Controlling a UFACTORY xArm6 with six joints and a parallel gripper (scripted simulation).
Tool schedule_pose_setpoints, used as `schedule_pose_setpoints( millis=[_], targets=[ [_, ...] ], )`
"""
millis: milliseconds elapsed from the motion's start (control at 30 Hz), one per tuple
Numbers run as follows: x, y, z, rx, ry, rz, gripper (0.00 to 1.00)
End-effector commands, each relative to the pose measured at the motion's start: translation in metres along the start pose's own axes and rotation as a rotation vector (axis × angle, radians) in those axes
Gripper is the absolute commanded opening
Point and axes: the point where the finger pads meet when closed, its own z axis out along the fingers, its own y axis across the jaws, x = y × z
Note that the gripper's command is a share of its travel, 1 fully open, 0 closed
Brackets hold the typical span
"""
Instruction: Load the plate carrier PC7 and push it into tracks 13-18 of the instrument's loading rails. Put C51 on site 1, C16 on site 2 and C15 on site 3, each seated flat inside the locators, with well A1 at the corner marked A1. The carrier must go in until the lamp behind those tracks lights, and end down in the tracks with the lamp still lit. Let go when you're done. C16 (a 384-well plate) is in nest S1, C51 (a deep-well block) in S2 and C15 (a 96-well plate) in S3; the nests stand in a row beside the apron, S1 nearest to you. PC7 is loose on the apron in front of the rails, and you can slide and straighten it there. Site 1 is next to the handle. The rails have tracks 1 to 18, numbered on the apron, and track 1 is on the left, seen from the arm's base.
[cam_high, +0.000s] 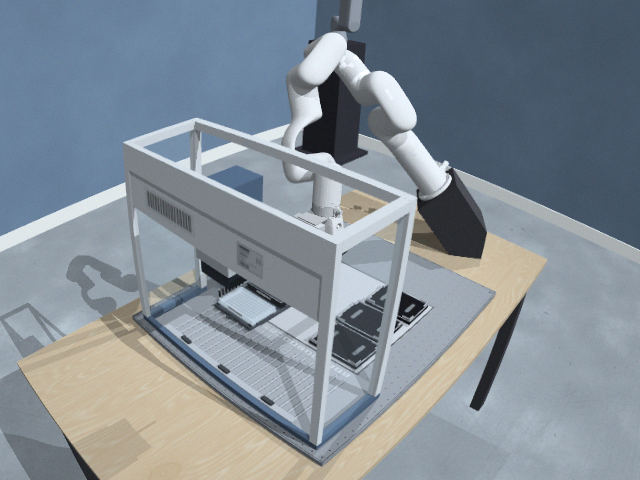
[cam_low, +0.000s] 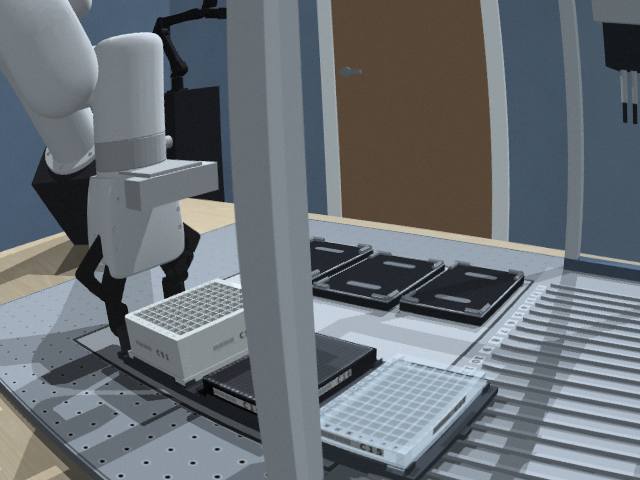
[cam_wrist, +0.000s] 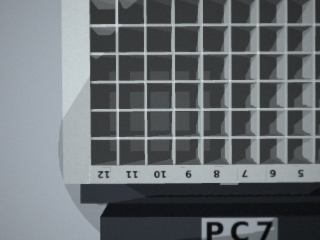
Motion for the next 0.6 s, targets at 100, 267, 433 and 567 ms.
schedule_pose_setpoints(
  millis=[100, 267, 433, 567],
  targets=[
    [0.008, 0.000, 0.000, 0.000, 0.002, 0.000, 0.82],
    [0.013, 0.000, 0.000, 0.000, 0.002, 0.000, 0.82],
    [0.016, 0.000, 0.000, 0.000, 0.002, 0.000, 0.82],
    [0.020, 0.000, -0.001, 0.000, 0.002, 0.000, 0.82]
  ],
)
